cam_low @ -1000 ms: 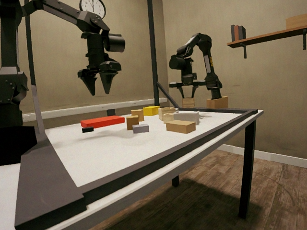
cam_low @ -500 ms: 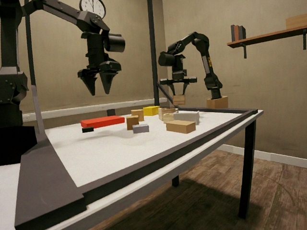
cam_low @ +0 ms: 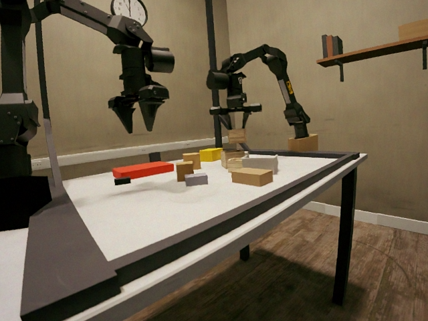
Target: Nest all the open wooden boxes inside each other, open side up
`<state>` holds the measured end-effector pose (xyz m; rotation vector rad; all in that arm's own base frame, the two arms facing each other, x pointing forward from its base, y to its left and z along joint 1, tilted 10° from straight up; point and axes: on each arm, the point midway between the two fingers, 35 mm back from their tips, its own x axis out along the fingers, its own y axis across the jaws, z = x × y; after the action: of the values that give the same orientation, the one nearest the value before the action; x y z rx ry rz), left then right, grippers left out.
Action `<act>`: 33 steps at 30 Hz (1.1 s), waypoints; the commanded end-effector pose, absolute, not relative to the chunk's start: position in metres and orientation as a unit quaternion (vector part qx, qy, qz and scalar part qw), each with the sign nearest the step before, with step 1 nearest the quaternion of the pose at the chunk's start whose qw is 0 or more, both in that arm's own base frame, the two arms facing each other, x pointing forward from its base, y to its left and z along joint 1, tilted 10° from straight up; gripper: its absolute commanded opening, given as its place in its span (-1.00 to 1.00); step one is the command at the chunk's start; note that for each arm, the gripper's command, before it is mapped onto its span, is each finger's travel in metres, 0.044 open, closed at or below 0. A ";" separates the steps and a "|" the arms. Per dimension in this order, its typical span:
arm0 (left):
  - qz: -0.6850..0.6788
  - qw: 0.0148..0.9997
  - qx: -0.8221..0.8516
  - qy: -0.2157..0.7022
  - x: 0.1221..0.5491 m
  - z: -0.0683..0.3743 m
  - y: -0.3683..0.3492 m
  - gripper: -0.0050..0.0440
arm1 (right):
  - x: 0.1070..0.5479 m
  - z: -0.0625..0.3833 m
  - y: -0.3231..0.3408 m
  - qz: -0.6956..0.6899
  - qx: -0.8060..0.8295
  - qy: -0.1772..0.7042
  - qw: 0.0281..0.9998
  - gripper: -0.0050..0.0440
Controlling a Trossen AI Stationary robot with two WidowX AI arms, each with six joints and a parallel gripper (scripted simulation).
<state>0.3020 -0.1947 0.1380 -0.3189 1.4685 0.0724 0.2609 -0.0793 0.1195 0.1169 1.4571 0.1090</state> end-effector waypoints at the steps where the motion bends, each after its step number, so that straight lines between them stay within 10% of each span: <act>1: 0.029 0.737 -0.150 0.658 0.309 0.153 -0.207 0.27 | 0.263 0.126 -0.081 0.046 0.050 0.658 0.750 0.84; 33: 0.025 0.738 -0.152 0.657 0.310 0.161 -0.216 0.27 | 0.368 0.108 -0.071 -0.188 -0.073 0.498 0.844 0.84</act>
<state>0.3065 -0.2133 0.1496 -0.3170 1.4719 0.0717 0.3492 -0.0769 0.1055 -0.1237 1.1613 -0.3008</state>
